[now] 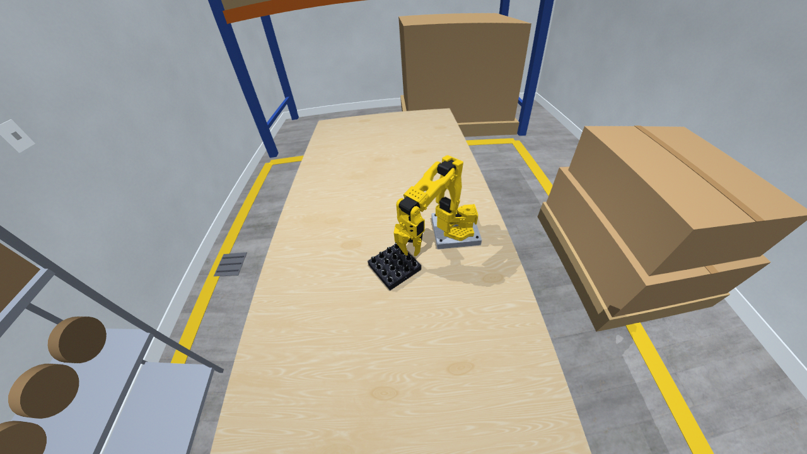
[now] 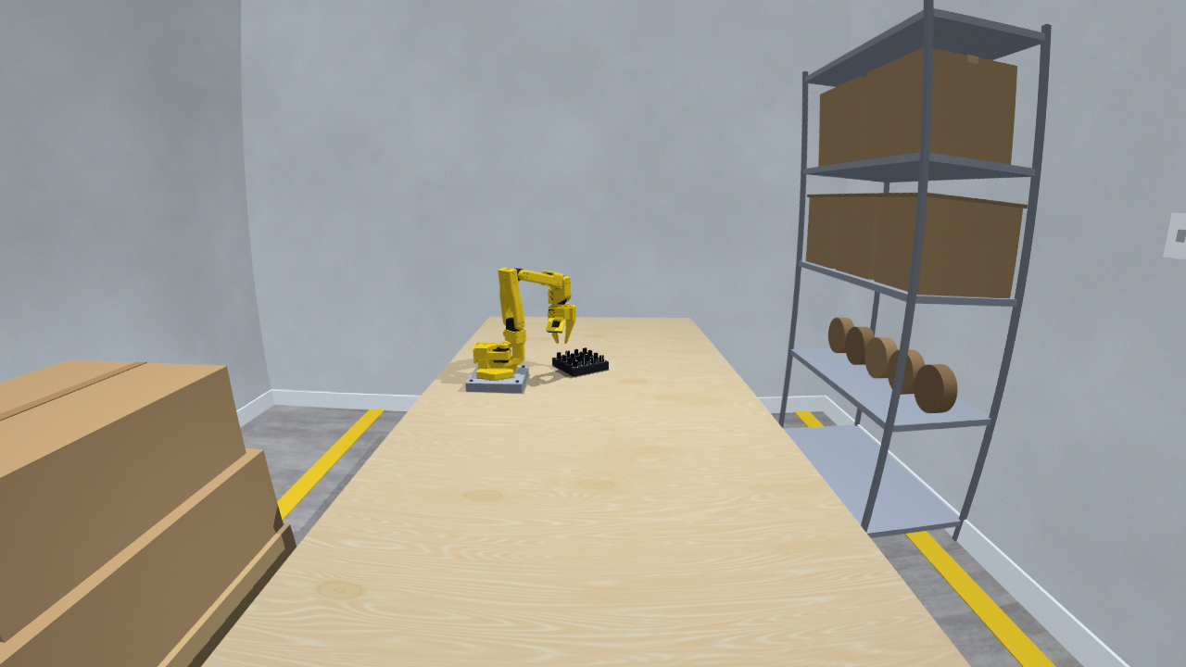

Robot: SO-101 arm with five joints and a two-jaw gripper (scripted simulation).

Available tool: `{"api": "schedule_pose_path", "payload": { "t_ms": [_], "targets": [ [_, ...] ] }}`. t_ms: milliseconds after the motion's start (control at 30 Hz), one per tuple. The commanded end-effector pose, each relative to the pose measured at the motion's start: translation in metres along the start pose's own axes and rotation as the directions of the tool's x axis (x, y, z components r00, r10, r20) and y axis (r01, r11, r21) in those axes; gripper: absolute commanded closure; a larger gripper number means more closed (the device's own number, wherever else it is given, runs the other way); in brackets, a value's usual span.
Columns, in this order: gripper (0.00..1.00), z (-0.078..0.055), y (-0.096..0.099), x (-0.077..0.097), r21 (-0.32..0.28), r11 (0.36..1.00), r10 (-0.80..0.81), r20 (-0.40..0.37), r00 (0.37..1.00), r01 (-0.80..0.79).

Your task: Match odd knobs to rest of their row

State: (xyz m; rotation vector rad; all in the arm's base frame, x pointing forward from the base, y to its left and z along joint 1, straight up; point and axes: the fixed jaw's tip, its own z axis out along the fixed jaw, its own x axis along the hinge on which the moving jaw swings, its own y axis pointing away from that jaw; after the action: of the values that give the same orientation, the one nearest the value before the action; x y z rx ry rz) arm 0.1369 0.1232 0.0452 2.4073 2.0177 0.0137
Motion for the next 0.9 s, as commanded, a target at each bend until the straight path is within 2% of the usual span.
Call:
{"api": "schedule_pose_path", "payload": {
  "t_ms": [0, 267, 867],
  "targets": [
    [0.9, 0.0, 0.003, 0.006, 0.007, 1.0, -0.015, 0.007, 1.0, 0.015],
    [0.9, 0.001, 0.01, 0.016, 0.007, 1.0, -0.015, 0.007, 1.0, 0.015],
    [0.9, 0.001, 0.011, 0.018, 0.007, 1.0, -0.015, 0.007, 1.0, 0.015]
  ]
}}
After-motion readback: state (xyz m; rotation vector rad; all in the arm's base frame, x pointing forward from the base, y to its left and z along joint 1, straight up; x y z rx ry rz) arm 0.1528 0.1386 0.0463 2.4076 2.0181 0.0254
